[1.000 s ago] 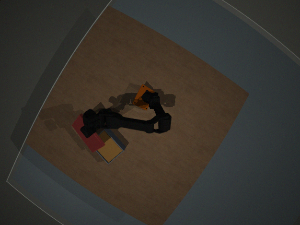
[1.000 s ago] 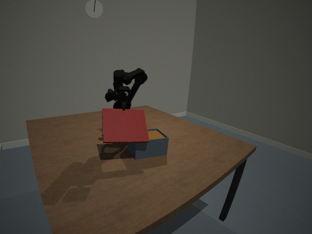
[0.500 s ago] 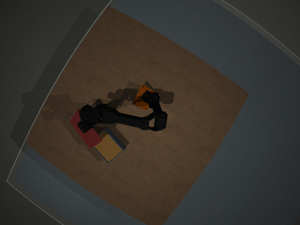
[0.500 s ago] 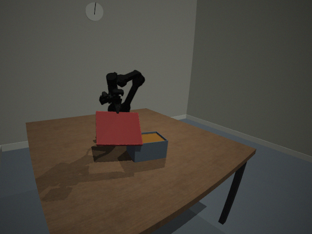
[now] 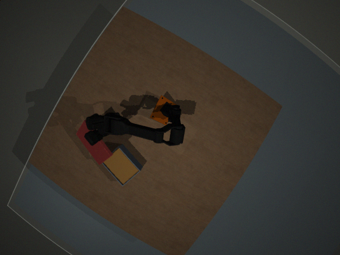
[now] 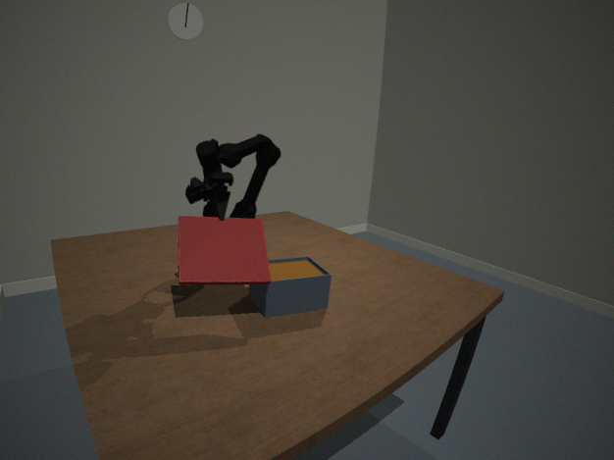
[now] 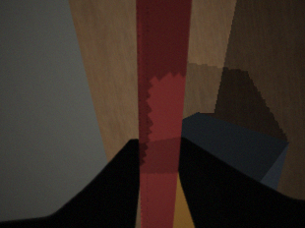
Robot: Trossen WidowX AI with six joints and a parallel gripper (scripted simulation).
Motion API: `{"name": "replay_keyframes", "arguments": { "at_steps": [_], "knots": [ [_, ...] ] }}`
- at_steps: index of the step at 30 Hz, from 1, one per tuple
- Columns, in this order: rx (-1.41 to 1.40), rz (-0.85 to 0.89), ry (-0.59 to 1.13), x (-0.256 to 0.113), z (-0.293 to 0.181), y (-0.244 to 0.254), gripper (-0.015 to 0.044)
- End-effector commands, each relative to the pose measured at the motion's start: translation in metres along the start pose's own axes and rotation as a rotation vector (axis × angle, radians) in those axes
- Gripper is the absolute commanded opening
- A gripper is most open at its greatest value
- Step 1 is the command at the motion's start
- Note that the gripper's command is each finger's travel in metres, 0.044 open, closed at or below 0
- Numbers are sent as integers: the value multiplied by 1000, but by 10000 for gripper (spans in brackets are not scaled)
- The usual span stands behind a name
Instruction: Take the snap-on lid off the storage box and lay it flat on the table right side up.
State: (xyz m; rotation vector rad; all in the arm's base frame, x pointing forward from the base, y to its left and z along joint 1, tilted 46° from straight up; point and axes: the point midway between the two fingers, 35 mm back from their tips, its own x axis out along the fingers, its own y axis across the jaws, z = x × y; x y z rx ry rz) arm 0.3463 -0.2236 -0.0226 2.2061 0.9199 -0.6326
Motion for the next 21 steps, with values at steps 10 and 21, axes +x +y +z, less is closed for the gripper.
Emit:
{"name": "replay_keyframes", "arguments": {
  "at_steps": [10, 21],
  "knots": [
    [-9, 5, -5, -5, 27, 0, 0],
    [-10, 5, -7, -8, 49, -2, 0]
  ]
}}
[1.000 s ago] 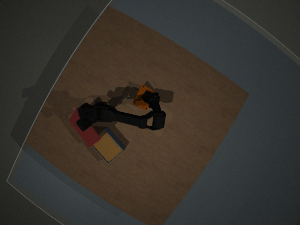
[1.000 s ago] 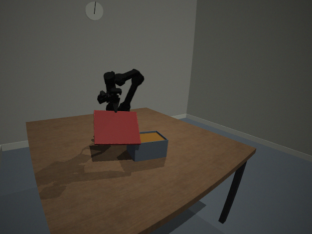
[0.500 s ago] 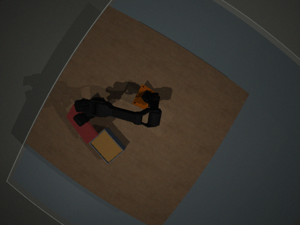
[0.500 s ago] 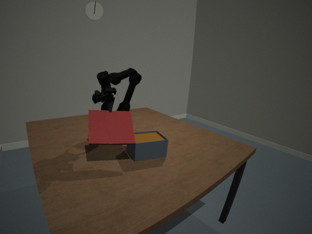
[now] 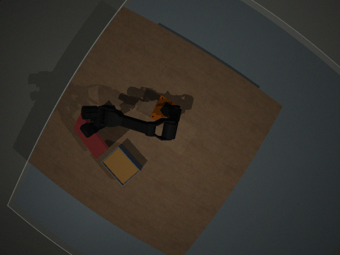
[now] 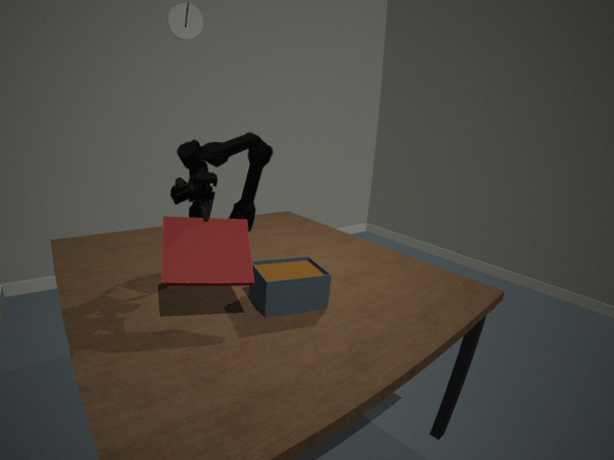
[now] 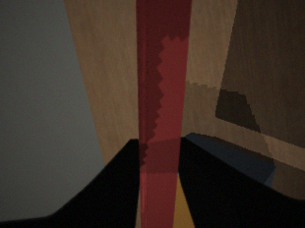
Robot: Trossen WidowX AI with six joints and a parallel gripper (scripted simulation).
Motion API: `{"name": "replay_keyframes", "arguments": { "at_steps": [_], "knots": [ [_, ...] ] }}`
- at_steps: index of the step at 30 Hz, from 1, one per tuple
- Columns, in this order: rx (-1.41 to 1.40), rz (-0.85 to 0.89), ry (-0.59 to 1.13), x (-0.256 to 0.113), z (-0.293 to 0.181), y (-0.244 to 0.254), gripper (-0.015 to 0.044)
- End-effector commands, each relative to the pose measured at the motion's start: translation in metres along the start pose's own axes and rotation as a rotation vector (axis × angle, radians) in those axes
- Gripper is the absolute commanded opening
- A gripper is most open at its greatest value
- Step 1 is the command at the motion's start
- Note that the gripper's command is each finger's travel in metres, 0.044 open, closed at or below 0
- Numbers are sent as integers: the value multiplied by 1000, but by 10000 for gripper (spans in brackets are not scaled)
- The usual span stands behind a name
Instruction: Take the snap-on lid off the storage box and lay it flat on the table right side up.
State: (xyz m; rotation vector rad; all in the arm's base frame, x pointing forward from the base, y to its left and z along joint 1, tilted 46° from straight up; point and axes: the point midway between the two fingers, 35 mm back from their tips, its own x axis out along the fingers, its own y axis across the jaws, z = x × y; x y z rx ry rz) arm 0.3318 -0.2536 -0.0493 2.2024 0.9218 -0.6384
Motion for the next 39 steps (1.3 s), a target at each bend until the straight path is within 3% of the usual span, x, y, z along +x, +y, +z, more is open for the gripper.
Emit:
{"name": "replay_keyframes", "arguments": {
  "at_steps": [1, 12, 39],
  "knots": [
    [-10, 9, -3, -3, 9, 3, 0],
    [-11, 9, -4, -6, 30, 1, 0],
    [-10, 9, -3, 10, 24, -19, 0]
  ]
}}
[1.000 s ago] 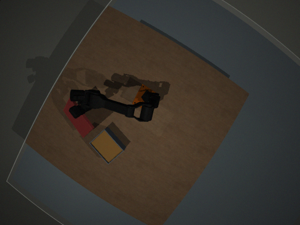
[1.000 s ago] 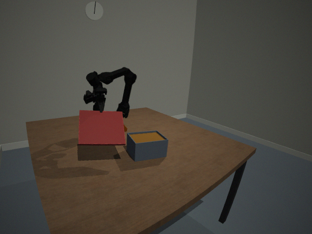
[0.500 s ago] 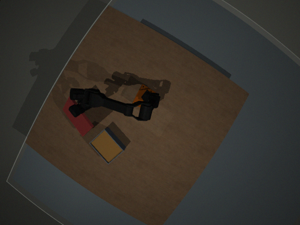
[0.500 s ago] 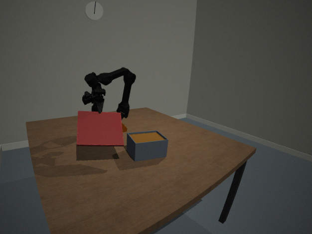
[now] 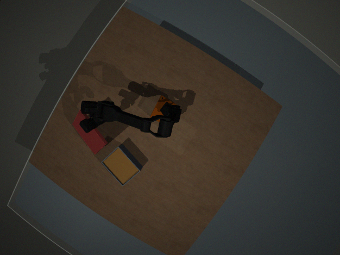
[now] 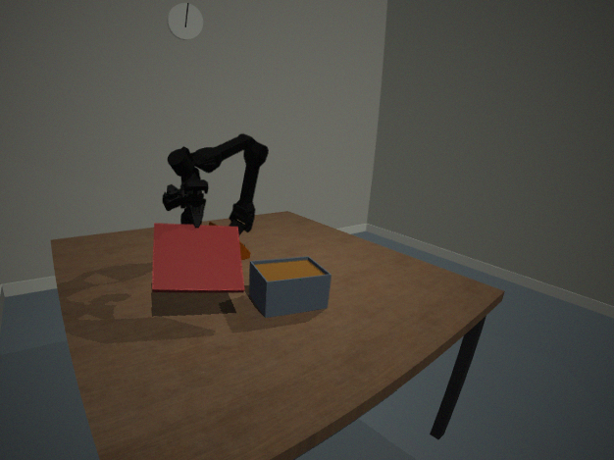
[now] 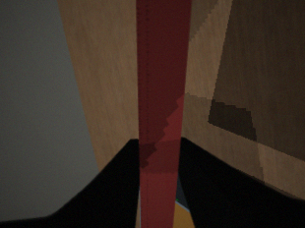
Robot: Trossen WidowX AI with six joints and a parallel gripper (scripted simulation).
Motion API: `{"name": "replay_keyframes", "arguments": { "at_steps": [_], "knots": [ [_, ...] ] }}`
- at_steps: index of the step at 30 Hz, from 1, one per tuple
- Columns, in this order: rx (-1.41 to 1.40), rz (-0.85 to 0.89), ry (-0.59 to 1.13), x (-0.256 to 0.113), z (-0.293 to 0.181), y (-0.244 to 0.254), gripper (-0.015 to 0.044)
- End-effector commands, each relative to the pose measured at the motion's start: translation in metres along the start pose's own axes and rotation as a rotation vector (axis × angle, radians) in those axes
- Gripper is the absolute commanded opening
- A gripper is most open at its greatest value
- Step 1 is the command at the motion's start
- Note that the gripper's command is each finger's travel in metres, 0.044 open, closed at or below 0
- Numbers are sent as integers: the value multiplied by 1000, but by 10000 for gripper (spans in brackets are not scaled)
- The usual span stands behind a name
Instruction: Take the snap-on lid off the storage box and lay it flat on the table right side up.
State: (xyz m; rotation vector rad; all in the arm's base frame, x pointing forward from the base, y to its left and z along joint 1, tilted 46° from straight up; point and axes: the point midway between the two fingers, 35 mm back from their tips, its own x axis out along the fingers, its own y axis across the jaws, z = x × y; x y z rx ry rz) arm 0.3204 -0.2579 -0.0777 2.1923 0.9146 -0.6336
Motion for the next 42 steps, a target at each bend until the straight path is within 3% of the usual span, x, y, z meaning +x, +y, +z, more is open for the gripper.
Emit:
{"name": "replay_keyframes", "arguments": {
  "at_steps": [1, 42],
  "knots": [
    [1, 4, 1, 2, 0, -2, 0],
    [1, 4, 2, 23, -1, -27, 0]
  ]
}}
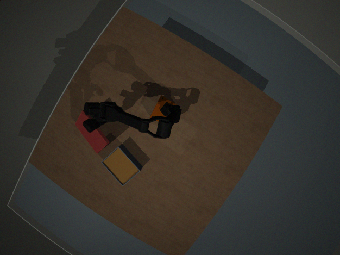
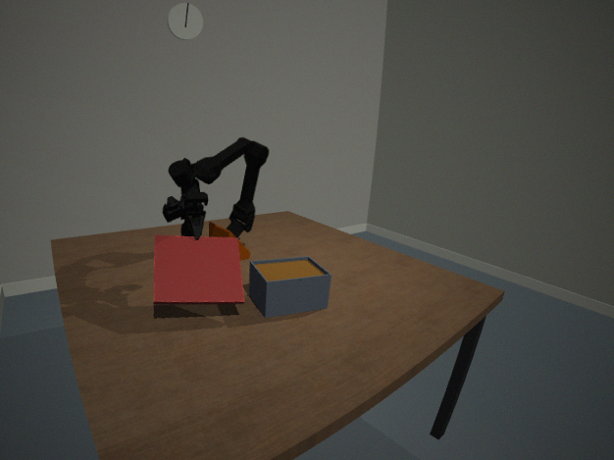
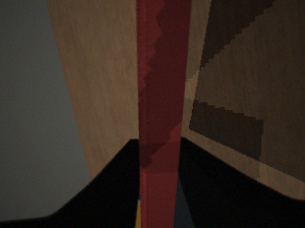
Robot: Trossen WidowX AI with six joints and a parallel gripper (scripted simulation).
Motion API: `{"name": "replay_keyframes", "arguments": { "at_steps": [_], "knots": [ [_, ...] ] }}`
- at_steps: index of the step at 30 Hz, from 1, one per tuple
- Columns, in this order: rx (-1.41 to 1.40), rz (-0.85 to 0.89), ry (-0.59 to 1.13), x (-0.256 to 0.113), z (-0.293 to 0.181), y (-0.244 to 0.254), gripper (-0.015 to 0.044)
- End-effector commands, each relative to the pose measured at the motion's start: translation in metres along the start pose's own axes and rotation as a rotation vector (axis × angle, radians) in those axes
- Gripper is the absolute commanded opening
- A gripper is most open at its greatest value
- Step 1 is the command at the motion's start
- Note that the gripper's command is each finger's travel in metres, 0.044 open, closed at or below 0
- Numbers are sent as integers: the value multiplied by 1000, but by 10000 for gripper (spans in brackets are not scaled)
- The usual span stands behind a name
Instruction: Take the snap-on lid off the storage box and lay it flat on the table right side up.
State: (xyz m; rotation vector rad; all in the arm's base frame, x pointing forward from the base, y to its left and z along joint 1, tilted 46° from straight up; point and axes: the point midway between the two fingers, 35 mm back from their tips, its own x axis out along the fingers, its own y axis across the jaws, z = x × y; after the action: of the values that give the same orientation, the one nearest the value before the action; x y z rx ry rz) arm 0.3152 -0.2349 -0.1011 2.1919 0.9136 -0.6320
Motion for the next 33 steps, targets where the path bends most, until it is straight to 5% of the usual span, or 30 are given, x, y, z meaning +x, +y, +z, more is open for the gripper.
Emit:
{"name": "replay_keyframes", "arguments": {
  "at_steps": [1, 33],
  "knots": [
    [2, 3, 1, 2, 0, -2, 0],
    [2, 3, 2, 19, 0, -22, 0]
  ]
}}
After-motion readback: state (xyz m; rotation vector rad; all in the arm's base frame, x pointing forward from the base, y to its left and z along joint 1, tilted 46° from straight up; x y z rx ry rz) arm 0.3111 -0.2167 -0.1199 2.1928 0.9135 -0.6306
